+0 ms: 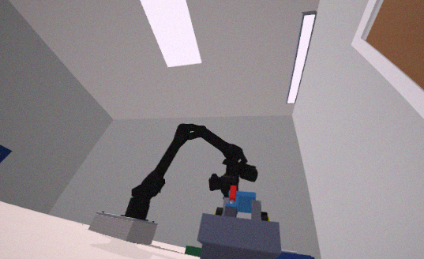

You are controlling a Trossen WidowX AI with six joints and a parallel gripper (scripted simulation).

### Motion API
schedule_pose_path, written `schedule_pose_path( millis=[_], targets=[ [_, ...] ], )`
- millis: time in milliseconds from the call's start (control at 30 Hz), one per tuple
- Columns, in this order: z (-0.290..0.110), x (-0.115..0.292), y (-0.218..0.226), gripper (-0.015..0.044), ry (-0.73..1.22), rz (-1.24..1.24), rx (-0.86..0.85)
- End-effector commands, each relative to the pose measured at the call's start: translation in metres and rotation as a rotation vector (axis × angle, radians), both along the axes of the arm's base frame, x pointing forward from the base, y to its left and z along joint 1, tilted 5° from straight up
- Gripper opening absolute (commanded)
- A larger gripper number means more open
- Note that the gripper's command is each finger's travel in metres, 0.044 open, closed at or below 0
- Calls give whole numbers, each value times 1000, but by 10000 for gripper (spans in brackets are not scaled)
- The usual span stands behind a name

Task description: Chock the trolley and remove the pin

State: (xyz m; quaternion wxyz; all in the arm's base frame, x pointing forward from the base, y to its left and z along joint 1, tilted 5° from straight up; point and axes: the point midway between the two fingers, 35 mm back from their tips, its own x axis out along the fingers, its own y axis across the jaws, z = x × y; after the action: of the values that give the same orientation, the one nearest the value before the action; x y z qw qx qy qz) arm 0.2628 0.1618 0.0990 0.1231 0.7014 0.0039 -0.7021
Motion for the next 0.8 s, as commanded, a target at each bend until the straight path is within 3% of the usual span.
schedule_pose_path(
  millis=[0,100,233,367,767],
  targets=[
    [14,3,3,190,-11,-5,4],
    [19,3,4,190,-11,-5,4],
    [11,1,2,295,-3,0,2],
    [24,22,-6,190,-124,-128,35],
    [51,59,-99,190,-306,-950,-30]
  ],
)
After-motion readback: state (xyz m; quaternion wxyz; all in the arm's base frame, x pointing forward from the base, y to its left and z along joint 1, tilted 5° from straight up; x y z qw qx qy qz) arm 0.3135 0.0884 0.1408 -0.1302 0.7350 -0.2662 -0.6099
